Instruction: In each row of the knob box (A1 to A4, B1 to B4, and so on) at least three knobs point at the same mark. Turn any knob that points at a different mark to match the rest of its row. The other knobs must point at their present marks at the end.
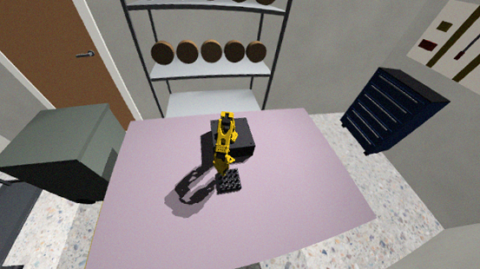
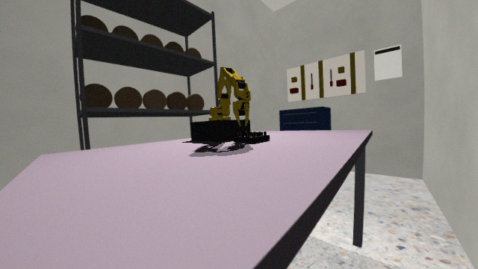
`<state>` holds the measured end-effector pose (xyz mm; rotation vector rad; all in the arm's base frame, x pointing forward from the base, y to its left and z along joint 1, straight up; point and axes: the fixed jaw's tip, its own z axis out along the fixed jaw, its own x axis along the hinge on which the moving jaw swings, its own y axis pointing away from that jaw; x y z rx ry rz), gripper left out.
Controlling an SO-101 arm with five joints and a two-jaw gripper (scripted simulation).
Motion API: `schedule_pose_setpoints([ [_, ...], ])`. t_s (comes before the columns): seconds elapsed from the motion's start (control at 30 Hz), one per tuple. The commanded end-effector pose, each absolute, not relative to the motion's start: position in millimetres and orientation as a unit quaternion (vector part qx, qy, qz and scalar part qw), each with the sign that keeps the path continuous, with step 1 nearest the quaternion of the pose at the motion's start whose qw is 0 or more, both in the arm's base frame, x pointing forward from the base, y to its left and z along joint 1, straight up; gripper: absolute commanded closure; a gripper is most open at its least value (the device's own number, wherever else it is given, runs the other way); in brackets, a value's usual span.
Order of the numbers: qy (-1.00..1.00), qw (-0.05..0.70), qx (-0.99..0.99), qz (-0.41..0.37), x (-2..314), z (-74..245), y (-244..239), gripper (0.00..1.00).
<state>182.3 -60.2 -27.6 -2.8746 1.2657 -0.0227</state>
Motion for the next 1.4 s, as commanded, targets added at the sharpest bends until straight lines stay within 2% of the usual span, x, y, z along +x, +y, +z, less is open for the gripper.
schedule_pose_setpoints([
  [0.0, 0.403, 0.0, -0.915, 0.002, 180.5, -30.9, -60.8, 0.9],
  [0.67, 0.403, 0.0, -0.915, 0.002, 180.4, -44.0, -60.8, 0.9],
  [1.37, 0.403, 0.0, -0.915, 0.002, 180.4, -44.6, -60.8, 0.9],
])
